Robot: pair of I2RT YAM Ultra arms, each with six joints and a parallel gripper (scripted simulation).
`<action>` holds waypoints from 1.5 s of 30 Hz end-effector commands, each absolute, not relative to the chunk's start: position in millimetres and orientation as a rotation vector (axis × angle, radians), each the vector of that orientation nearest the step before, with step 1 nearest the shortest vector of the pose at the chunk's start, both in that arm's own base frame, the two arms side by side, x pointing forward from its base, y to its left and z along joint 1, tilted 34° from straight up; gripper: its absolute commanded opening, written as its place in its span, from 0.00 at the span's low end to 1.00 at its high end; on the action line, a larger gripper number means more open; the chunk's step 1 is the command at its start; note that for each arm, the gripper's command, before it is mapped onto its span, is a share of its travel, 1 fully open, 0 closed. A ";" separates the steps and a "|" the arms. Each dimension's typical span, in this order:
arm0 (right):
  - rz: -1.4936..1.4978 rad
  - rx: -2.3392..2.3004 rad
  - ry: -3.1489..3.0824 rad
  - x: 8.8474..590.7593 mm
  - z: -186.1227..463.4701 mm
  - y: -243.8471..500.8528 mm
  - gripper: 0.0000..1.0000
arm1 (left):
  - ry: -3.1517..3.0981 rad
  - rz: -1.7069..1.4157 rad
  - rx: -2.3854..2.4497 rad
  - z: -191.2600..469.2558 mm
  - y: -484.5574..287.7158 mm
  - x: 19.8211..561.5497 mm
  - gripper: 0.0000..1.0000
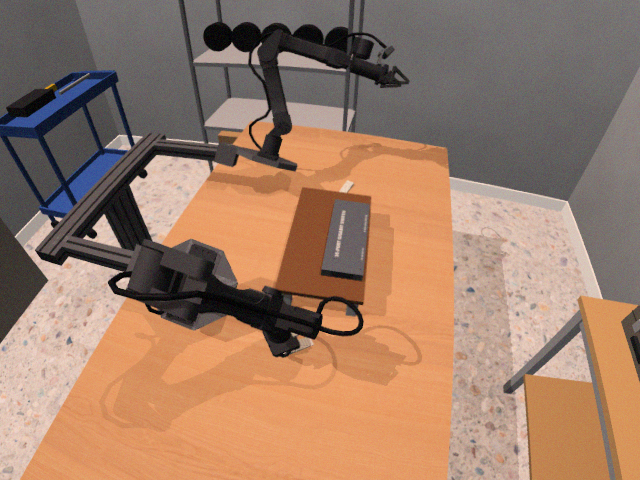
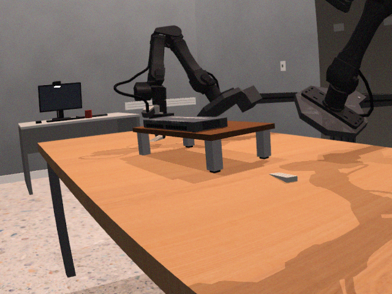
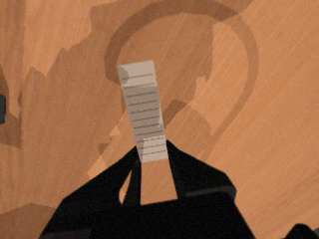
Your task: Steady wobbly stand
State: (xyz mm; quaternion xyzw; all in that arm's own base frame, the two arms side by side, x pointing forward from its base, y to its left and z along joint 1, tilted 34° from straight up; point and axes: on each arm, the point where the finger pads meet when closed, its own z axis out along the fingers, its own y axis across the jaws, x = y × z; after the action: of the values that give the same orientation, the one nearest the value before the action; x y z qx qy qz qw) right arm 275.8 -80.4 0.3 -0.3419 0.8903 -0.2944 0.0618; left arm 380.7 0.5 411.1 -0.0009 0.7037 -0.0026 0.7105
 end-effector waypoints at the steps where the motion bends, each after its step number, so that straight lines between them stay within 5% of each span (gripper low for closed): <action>1: -0.901 -1.013 2.666 282.8 16.3 -74.8 0.00 | 1.487 -0.015 0.026 439.7 -4.7 372.8 1.00; 45: -0.894 -1.011 2.644 275.3 51.9 -54.3 0.00 | 1.487 -0.015 0.026 439.7 -4.7 372.8 1.00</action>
State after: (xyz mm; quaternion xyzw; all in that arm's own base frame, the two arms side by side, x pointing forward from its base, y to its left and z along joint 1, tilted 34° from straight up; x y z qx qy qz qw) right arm 260.7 -60.7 33.4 -0.3447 0.8908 -0.2911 0.0544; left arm 380.7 0.5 411.1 -0.0009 0.7037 -0.0026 0.7105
